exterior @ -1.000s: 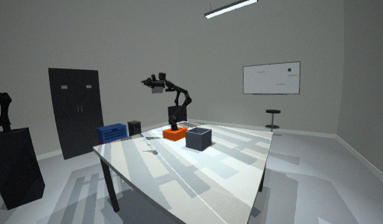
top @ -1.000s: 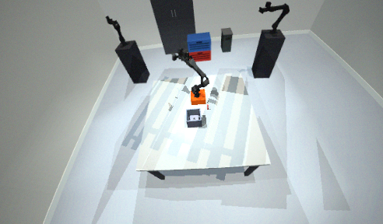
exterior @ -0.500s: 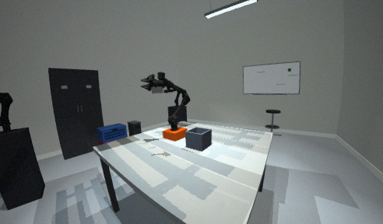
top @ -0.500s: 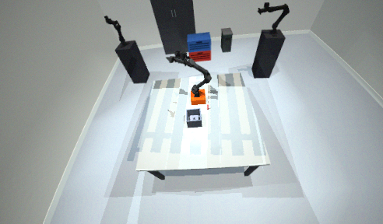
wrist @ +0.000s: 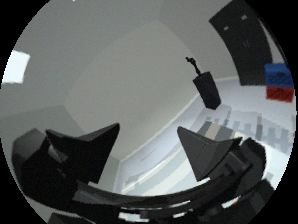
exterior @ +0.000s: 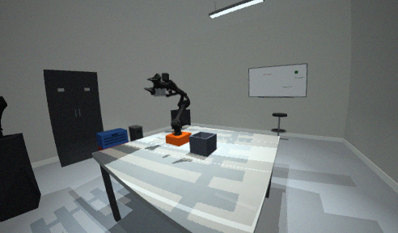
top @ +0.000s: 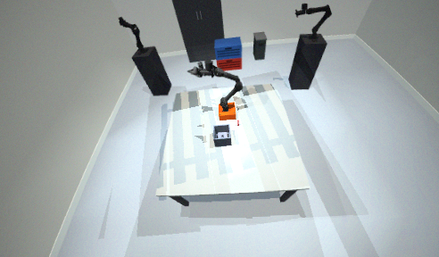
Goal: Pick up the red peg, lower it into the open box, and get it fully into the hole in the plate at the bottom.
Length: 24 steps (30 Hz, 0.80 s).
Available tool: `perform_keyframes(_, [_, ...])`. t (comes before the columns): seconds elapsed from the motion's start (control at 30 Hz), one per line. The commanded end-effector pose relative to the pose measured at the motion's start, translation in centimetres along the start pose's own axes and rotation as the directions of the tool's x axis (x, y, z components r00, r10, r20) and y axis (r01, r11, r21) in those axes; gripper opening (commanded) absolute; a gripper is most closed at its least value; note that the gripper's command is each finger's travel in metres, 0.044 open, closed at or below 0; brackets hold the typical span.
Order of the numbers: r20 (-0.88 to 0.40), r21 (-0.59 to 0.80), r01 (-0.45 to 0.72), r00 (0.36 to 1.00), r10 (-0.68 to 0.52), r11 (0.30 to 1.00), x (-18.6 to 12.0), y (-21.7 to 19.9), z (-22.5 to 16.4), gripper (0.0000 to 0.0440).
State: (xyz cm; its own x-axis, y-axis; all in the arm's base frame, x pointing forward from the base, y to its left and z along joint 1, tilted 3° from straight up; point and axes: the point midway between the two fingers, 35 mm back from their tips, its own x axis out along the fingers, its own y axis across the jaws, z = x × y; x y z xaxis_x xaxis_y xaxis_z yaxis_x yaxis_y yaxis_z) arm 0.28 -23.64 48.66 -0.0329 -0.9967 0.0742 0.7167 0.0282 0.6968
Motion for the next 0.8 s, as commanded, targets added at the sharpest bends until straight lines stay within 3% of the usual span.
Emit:
perform_keyframes(0.0, [-0.062, 0.079, -0.049, 0.997, 0.054, 0.996, -0.2, 1.4, -1.5, 0.0440])
perform_keyframes(0.37, [-0.257, 0.319, -0.127, 0.942, 0.214, 0.939, -1.7, 5.3, -6.1, 0.0440])
perform_keyframes(0.77, [-0.453, 0.533, -0.066, 0.820, 0.351, 0.843, -4.8, 8.6, -10.8, 0.0440])
